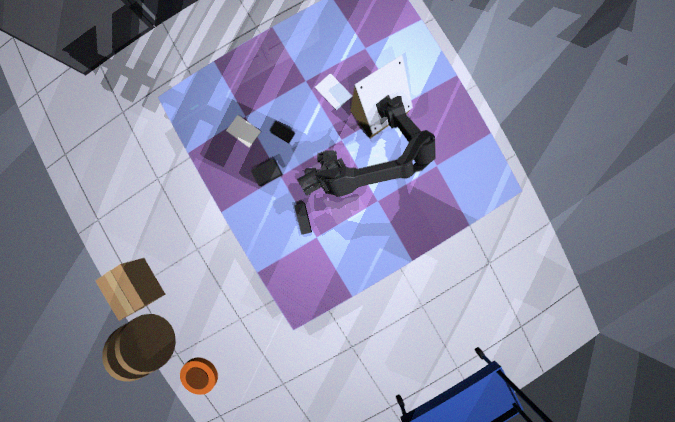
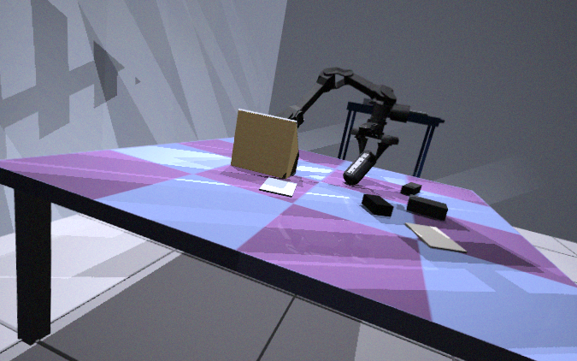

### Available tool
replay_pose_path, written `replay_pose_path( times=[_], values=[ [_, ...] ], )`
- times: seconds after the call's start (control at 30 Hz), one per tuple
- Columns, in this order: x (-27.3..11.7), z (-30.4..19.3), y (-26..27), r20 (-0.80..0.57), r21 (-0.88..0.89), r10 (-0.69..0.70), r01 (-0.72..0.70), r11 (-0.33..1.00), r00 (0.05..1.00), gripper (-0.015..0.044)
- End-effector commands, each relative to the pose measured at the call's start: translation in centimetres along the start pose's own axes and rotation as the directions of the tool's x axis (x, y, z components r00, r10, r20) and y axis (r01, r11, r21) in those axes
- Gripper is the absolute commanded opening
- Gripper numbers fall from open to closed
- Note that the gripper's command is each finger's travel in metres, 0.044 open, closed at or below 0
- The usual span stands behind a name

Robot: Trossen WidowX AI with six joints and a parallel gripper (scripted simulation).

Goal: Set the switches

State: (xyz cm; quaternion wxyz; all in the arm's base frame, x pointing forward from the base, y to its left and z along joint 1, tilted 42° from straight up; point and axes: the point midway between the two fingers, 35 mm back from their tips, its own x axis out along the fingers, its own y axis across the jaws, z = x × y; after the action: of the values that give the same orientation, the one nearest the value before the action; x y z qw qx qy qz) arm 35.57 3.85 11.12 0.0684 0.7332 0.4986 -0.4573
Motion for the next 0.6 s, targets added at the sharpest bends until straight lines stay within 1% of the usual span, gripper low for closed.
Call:
replay_pose_path(
  times=[0.0,0.57],
  values=[
    [-0.2,0.5,0.0,0.005,0.004,0.000,0.000,1.000,1.000,0.0336],
    [-0.9,1.6,0.0,0.006,0.004,0.000,0.000,1.000,1.000,0.0336]
  ],
)
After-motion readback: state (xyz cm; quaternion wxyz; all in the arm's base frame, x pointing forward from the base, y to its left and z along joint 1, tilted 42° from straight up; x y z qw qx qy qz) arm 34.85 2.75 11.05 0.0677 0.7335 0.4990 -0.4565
